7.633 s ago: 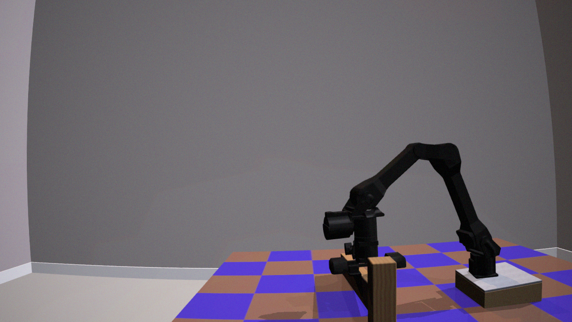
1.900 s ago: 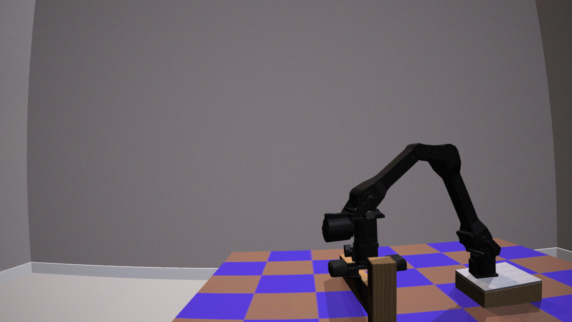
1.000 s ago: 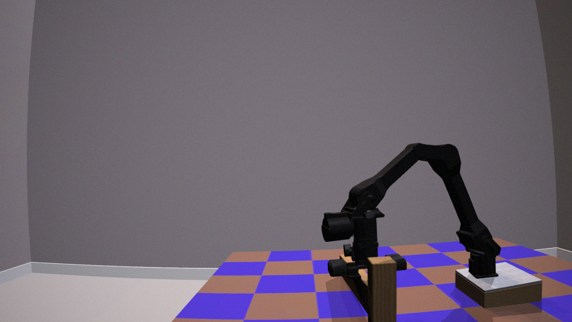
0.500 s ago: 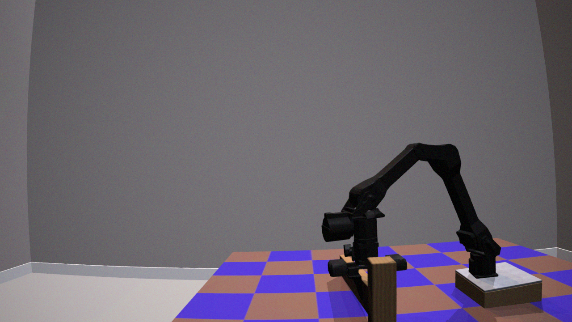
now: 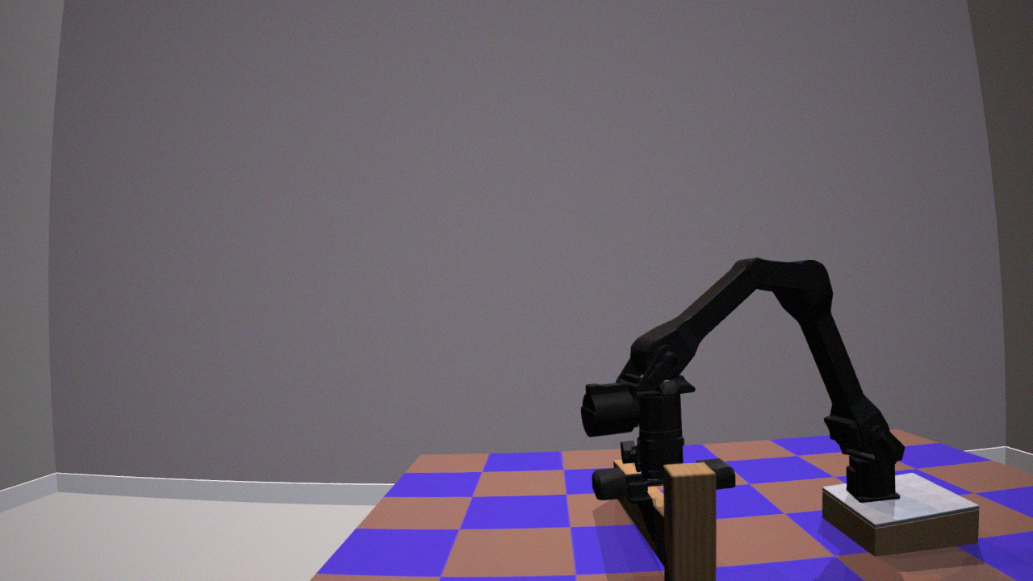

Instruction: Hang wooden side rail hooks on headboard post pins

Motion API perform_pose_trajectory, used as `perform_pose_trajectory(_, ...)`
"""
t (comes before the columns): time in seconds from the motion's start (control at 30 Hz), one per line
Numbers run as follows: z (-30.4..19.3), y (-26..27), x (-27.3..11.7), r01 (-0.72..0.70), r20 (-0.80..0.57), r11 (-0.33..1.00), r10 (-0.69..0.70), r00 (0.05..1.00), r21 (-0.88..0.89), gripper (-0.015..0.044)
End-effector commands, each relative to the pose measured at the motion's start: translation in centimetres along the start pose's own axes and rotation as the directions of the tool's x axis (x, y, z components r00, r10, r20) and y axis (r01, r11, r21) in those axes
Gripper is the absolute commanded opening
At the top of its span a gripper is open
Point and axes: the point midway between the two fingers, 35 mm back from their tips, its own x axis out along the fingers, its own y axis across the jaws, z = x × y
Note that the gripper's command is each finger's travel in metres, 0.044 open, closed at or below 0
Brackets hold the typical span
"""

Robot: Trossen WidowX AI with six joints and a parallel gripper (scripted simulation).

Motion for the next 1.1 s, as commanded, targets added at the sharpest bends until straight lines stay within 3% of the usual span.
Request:
perform_pose_trajectory(0.0, -0.19, 0.40, -0.50, -0.017, -0.005, 1.000, 0.017, 1.000, 0.003, 0.0000)
perform_pose_trajectory(1.07, -0.51, 0.47, -0.45, -0.017, -0.005, 1.000, 0.017, 1.000, 0.003, 0.0000)
